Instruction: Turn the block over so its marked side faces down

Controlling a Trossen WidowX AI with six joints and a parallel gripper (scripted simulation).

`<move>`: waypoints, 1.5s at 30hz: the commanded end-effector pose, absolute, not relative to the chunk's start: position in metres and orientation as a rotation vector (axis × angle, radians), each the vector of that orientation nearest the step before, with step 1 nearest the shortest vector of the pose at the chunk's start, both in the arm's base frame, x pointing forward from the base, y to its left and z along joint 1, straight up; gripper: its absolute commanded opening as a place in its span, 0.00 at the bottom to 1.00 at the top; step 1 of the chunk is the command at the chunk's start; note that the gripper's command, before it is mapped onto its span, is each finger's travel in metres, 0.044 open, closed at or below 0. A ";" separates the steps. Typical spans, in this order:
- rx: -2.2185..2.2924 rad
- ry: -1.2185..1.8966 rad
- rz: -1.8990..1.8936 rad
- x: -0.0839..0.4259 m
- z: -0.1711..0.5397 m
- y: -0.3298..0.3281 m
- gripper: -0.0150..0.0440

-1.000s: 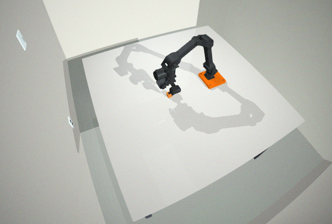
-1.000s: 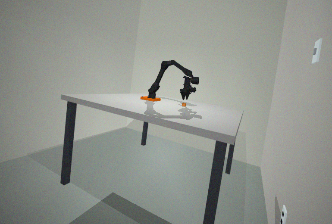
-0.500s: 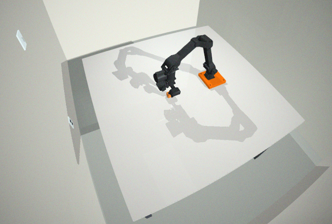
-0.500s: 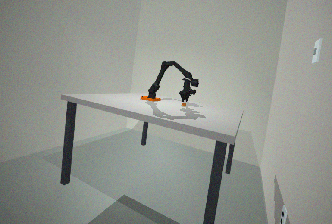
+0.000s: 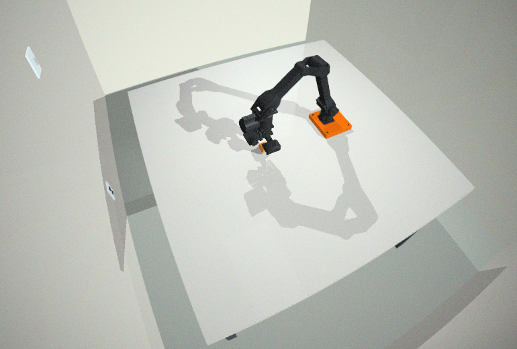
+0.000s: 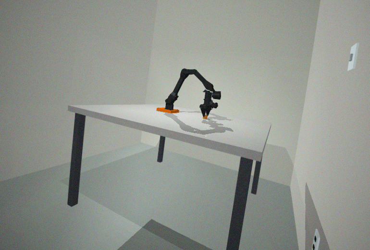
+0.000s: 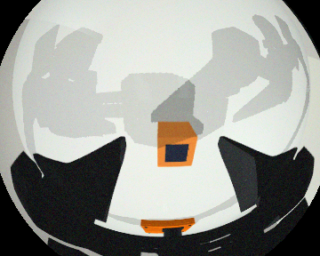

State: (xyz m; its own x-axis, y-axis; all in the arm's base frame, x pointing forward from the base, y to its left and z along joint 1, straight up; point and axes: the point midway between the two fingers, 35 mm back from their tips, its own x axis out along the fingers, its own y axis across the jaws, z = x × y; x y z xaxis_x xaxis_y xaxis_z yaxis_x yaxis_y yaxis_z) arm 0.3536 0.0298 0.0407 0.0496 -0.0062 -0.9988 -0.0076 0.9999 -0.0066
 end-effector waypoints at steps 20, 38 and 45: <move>-0.008 1.532 0.005 0.351 0.035 0.030 0.35; -0.010 1.510 0.006 0.351 0.064 0.030 0.25; -0.020 1.405 0.009 0.351 0.060 0.030 0.25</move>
State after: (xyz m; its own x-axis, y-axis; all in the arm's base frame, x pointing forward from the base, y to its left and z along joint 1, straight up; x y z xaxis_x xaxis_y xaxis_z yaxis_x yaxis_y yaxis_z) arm 0.3532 0.0311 0.0627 0.1272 0.0017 -0.9919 -0.0124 0.9999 0.0001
